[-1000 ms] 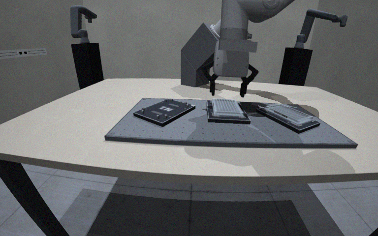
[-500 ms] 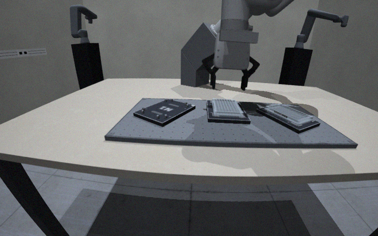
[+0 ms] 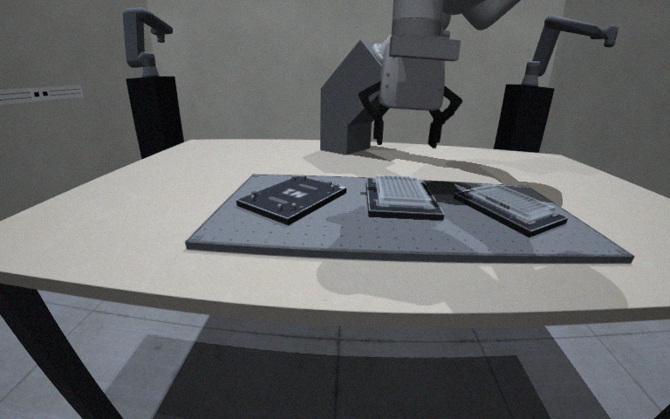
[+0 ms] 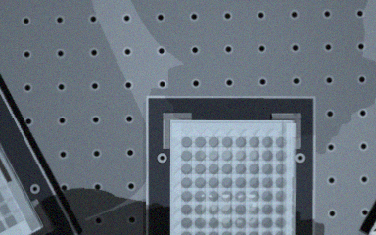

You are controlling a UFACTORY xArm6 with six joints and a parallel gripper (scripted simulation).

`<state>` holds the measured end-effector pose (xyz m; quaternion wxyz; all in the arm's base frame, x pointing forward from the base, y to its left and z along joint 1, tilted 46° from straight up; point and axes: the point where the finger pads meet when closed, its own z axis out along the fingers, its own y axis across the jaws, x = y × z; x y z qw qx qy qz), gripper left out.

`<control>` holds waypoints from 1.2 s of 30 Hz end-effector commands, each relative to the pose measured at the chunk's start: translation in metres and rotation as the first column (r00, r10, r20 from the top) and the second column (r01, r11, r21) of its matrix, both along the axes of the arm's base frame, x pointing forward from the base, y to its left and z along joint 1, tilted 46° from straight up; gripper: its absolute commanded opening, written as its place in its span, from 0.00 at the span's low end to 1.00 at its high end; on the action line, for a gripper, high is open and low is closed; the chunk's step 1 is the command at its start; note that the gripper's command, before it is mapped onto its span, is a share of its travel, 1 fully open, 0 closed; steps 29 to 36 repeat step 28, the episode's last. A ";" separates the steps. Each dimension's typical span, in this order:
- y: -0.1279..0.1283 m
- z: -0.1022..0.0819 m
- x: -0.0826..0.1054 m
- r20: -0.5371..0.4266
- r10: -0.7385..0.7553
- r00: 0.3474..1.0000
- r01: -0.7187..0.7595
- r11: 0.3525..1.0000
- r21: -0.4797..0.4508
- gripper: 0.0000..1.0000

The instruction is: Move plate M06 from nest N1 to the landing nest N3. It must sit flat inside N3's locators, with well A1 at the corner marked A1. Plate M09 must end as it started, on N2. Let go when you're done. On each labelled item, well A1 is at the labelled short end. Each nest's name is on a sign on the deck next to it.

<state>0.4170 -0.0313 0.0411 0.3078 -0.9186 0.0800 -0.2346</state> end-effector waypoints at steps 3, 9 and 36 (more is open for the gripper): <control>-0.006 0.008 -0.004 0.001 -0.001 1.000 0.001 1.000 -0.001 1.00; -0.011 0.015 -0.009 0.002 -0.001 1.000 0.001 1.000 -0.001 1.00; -0.012 0.016 -0.010 0.001 -0.001 1.000 0.001 1.000 -0.001 1.00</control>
